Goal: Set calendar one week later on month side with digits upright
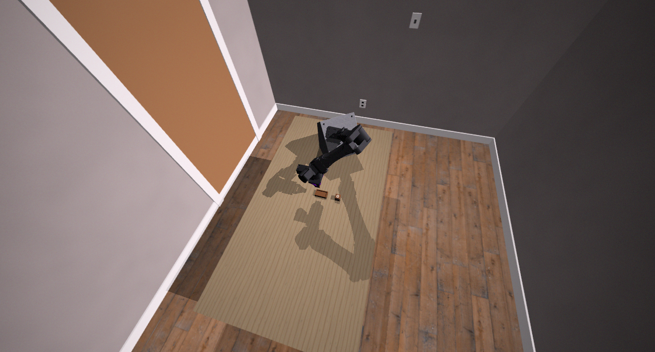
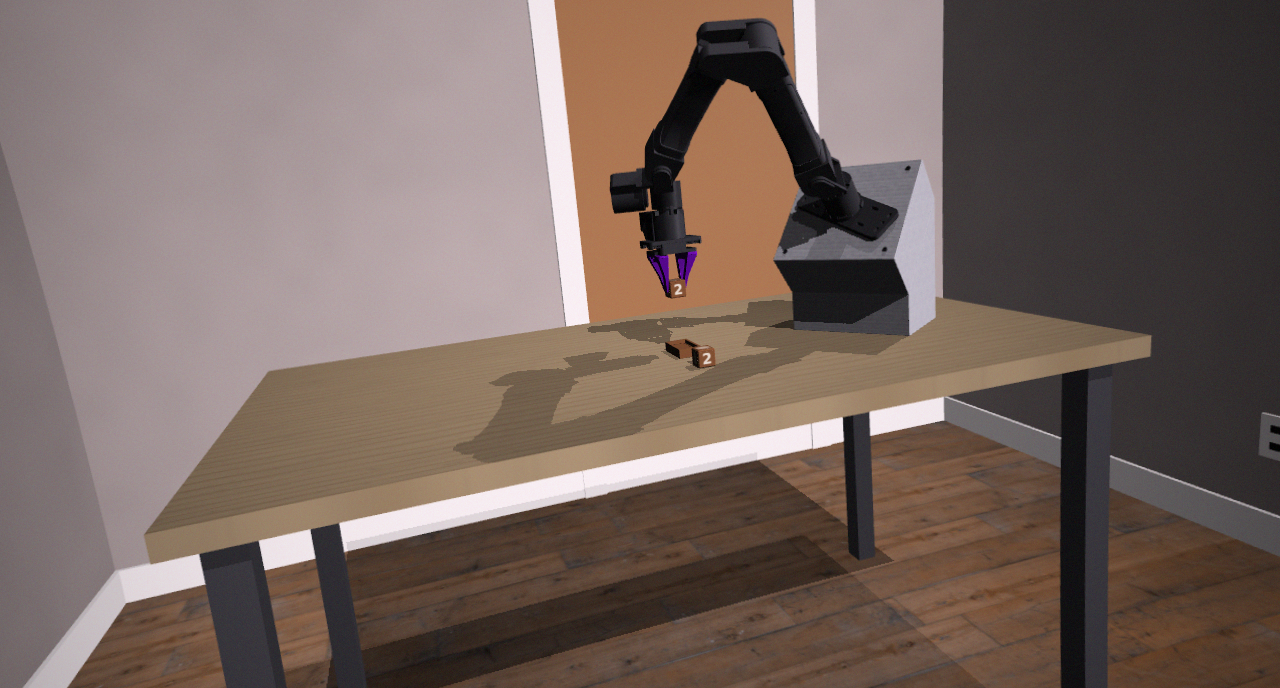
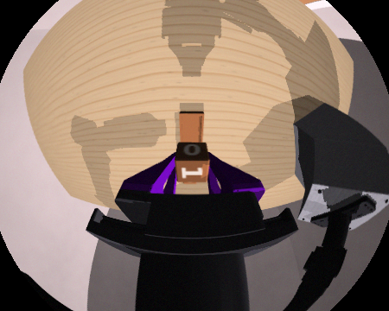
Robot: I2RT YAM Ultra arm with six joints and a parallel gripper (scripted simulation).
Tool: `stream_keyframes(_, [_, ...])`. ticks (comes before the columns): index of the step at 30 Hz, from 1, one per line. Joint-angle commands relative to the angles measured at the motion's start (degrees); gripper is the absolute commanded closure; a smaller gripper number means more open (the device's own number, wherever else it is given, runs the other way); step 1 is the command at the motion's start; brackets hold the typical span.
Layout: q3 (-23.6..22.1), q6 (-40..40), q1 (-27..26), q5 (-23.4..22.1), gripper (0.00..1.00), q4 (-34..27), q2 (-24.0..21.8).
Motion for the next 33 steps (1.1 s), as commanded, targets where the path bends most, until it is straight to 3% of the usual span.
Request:
stream_keyframes(1, [0.25,-0.09,-0.88,0.03,0.73,-0.04,-0.59])
stream_keyframes(20, [0.49,-2.1,-1.06,-0.02,0.73,-0.06,-0.22])
stream_keyframes(33, [4.11,-31.99,-3.75,-0.82,0.73,-0.47,5.21])
